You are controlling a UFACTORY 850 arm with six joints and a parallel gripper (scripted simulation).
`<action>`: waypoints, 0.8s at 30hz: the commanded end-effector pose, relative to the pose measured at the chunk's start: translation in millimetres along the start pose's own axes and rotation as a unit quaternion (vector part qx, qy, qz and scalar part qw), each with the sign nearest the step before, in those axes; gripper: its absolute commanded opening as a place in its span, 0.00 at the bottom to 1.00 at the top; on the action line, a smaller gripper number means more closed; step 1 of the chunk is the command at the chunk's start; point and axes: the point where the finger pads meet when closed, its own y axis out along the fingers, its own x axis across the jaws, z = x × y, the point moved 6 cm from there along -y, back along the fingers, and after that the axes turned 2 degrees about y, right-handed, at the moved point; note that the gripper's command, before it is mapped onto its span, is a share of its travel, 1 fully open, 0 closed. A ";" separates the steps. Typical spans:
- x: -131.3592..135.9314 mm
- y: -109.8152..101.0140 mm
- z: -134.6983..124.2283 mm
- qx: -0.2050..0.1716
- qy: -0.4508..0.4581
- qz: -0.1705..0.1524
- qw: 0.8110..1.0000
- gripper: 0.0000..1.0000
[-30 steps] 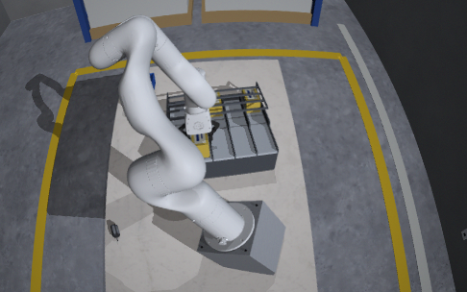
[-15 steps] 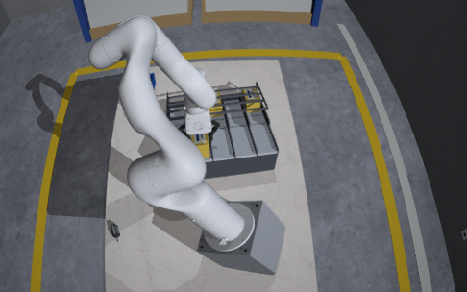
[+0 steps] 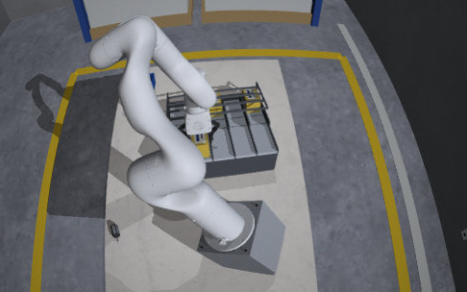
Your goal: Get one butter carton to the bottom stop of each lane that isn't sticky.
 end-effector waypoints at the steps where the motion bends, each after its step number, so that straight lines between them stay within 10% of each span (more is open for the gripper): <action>1: 0.0 -0.5 0.4 0.001 0.000 0.000 1.000 0.91; 24: 0.0 -0.5 0.4 0.001 0.000 0.000 1.000 0.92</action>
